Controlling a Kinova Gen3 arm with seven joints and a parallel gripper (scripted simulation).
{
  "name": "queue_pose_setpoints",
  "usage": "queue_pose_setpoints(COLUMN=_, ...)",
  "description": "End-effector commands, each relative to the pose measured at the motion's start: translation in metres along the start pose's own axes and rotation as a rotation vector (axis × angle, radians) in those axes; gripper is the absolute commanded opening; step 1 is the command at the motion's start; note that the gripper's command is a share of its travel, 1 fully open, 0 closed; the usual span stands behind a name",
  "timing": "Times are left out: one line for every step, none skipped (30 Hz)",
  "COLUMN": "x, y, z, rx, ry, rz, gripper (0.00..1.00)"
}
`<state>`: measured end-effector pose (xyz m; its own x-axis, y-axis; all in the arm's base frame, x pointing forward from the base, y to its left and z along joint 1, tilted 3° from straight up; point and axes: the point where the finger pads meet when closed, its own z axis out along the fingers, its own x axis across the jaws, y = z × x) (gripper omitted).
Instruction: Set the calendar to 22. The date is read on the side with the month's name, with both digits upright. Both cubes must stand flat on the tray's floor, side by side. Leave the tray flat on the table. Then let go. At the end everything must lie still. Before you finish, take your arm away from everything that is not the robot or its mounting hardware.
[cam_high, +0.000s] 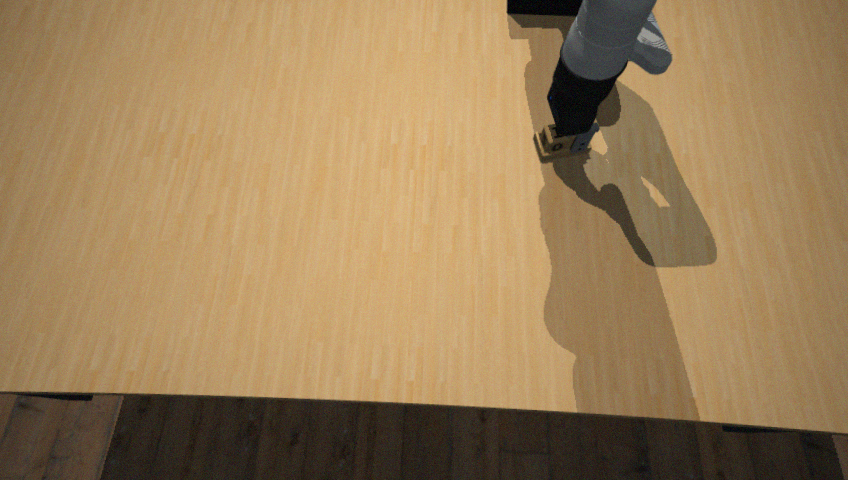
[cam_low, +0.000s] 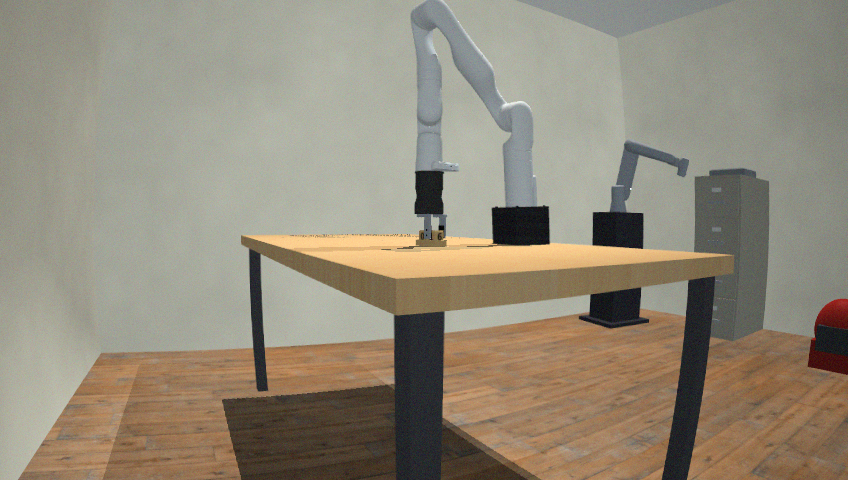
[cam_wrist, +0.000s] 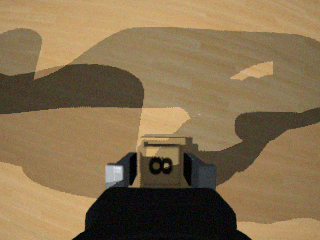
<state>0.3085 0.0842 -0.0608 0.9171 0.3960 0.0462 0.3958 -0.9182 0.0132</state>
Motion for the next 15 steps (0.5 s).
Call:
queue_pose_setpoints(x=0.002, y=0.0, z=0.001, rx=-0.001, ry=0.005, rz=-0.01, gripper=0.9)
queue_pose_setpoints(x=0.002, y=0.0, z=0.001, rx=-0.001, ry=0.005, rz=-0.01, gripper=0.9)
queue_pose_setpoints(x=0.002, y=0.0, z=0.001, rx=-0.001, ry=0.005, rz=-0.01, gripper=0.9)
queue_pose_setpoints(x=0.002, y=0.0, z=0.001, rx=-0.001, ry=0.005, rz=-0.01, gripper=0.9)
queue_pose_setpoints(x=0.002, y=0.0, z=0.0, rx=-0.001, ry=0.004, rz=-0.01, gripper=0.9)
queue_pose_setpoints(x=0.001, y=0.0, z=-0.001, rx=0.0, ry=0.002, rz=-0.01, gripper=0.9)
queue_pose_setpoints(x=0.0, y=0.0, z=-0.002, rx=0.001, ry=0.0, rz=-0.01, gripper=0.9)
queue_pose_setpoints(x=0.0, y=0.0, z=-0.004, rx=0.001, ry=-0.001, rz=-0.01, gripper=0.9)
queue_pose_setpoints(x=-0.001, y=-0.001, z=-0.006, rx=0.001, ry=-0.001, rz=-0.01, gripper=0.9)
queue_pose_setpoints(x=-0.001, y=-0.001, z=-0.008, rx=0.001, ry=-0.002, rz=-0.01, gripper=0.9)
queue_pose_setpoints(x=-0.002, y=-0.001, z=-0.011, rx=0.001, ry=-0.003, rz=-0.01, gripper=0.9)
queue_pose_setpoints(x=-0.002, y=-0.001, z=-0.015, rx=0.002, ry=-0.004, rz=-0.01, gripper=0.9)
queue_pose_setpoints(x=-0.002, y=-0.001, z=-0.018, rx=0.001, ry=-0.004, rz=-0.01, gripper=0.9)
queue_pose_setpoints(x=-0.002, y=-0.001, z=-0.023, rx=0.001, ry=-0.004, rz=-0.01, gripper=0.9)
queue_pose_setpoints(x=-0.002, y=-0.001, z=-0.023, rx=0.001, ry=-0.004, rz=-0.01, gripper=0.9)
